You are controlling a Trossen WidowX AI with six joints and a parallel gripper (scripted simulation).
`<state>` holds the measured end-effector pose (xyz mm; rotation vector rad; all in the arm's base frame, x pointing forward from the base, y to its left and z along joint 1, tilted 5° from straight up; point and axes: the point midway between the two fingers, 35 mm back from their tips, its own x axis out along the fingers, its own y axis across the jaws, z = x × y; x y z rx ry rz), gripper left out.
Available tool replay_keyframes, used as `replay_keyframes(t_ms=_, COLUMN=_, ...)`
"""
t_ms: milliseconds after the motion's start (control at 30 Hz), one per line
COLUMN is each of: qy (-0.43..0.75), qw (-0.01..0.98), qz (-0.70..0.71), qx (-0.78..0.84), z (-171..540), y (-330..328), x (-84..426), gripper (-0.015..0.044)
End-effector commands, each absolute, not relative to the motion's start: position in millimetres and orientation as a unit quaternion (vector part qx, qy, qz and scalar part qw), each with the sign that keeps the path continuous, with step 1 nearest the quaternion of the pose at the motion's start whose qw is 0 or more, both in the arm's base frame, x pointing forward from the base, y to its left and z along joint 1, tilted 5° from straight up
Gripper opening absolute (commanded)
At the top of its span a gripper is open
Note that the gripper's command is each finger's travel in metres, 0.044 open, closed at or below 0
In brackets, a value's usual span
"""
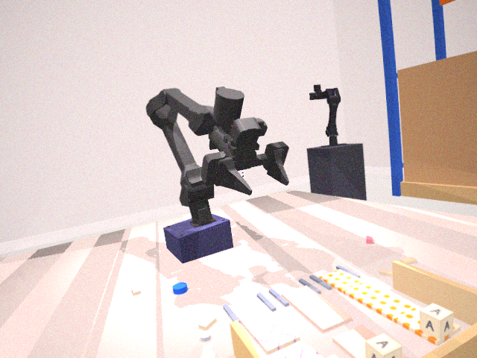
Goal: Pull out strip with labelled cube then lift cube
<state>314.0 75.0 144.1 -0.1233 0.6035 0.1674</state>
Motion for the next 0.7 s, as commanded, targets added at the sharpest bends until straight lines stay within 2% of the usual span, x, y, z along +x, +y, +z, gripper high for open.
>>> replay_keyframes(t_ms=0, qy=0.3, qw=0.948, qz=0.079, qx=-0.067, z=142.2, y=73.3, x=313.1, gripper=0.04)
replay_keyframes(t_ms=267, qy=0.3, qw=0.948, qz=0.079, qx=-0.067, z=142.2, y=73.3, x=313.1, gripper=0.04)
replay_keyframes(t_ms=667, qy=0.501, qw=0.861, qz=0.077, qx=-0.042, z=107.9, y=129.9, x=360.1, gripper=0.0085)
